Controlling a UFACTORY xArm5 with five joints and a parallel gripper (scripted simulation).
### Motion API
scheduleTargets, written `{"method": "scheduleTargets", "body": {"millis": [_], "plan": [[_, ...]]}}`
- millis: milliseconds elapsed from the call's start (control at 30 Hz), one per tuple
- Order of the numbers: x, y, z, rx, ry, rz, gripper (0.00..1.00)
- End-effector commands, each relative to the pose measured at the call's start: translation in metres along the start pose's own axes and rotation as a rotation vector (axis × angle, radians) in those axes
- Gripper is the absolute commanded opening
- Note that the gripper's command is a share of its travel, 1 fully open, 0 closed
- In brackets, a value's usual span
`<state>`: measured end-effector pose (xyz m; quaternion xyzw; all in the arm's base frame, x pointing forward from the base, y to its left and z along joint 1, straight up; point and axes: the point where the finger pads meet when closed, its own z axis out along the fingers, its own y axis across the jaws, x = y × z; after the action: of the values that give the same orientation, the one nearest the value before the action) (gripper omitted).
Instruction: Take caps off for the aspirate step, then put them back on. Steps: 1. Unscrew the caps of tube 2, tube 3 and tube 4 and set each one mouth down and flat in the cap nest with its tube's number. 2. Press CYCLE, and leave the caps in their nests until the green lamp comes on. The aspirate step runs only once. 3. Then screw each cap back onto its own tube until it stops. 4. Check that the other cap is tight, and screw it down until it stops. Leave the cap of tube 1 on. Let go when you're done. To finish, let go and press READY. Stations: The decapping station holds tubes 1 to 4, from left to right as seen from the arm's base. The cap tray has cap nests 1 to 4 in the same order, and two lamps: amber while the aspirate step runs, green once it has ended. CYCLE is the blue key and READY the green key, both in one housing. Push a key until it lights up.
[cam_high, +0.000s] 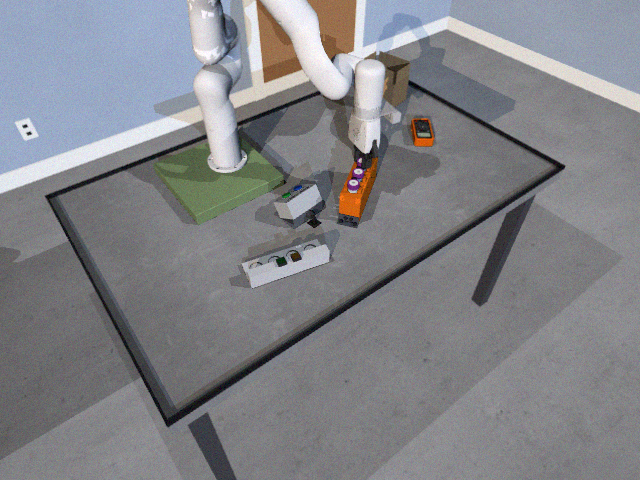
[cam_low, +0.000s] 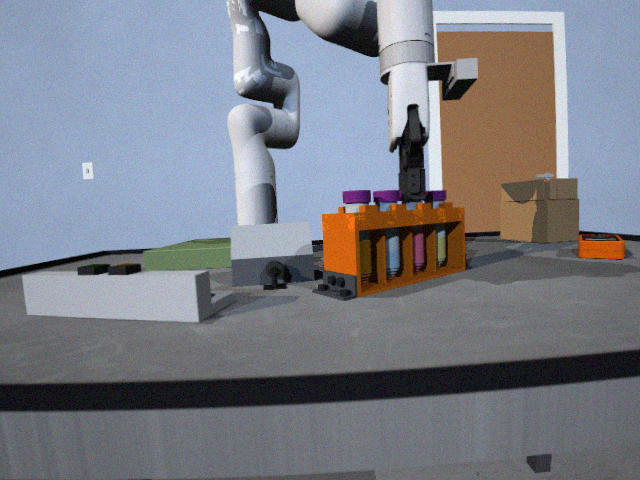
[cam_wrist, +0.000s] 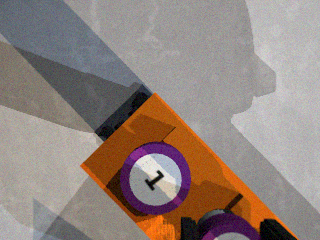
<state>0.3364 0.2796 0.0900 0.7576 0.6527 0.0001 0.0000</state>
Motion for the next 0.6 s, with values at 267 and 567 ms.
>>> {"method": "scheduleTargets", "body": {"millis": [267,567], "plan": [[0.0008,0.0007,-0.0013,-0.002,0.003,-0.3,0.0],[0.0008,0.0007,-0.0015,-0.002,0.003,-0.681,0.0]]}}
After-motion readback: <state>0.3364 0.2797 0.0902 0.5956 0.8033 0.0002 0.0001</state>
